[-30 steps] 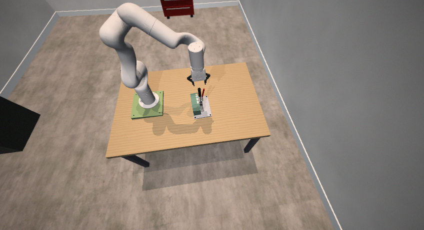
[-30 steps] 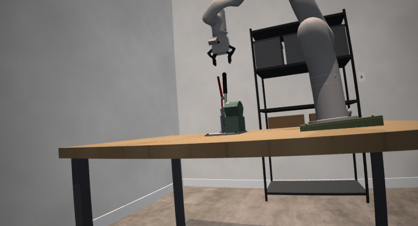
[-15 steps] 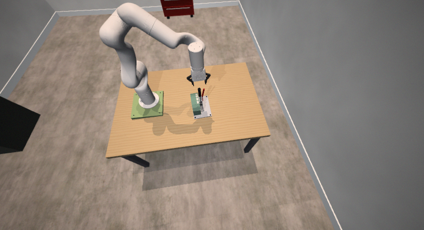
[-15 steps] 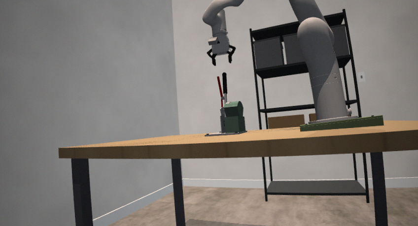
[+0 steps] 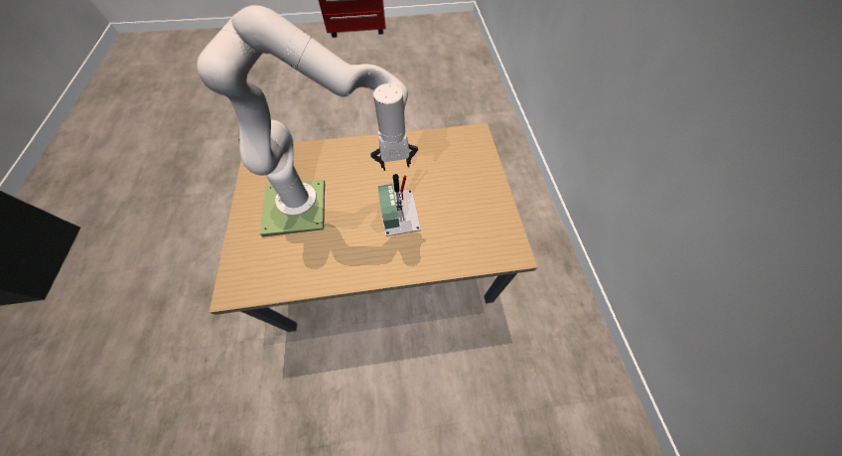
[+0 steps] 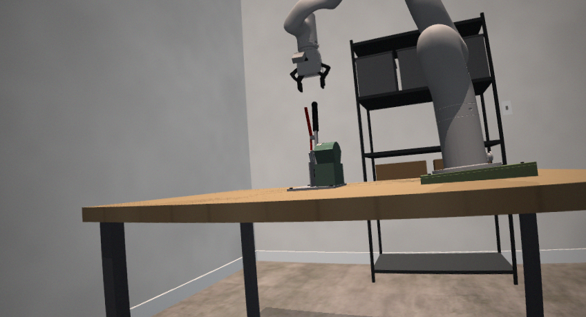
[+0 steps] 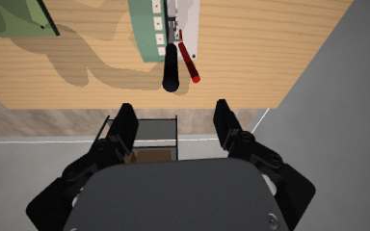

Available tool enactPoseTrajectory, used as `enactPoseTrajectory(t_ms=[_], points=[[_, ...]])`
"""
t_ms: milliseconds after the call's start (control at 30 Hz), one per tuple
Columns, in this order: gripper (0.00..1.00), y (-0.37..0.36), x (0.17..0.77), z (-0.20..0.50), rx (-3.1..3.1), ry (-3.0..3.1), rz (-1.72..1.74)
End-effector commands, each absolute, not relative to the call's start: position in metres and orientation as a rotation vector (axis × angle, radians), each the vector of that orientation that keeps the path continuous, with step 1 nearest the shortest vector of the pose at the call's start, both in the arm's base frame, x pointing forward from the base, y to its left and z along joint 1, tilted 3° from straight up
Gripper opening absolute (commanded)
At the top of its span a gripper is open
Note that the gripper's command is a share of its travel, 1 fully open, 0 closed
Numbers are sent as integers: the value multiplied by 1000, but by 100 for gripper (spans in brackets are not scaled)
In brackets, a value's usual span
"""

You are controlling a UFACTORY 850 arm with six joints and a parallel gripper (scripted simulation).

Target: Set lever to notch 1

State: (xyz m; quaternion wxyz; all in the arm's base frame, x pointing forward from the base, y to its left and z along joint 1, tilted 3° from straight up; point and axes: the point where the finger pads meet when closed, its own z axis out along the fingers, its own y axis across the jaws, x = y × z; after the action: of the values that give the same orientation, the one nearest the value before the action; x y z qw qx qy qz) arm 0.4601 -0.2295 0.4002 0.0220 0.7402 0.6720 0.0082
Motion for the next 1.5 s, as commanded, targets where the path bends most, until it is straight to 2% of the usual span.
enactPoseTrajectory(t_ms=[0,1467], points=[[99,-230,461,401,2292,2081,26],[99,-230,462,373,2292,2080,23]])
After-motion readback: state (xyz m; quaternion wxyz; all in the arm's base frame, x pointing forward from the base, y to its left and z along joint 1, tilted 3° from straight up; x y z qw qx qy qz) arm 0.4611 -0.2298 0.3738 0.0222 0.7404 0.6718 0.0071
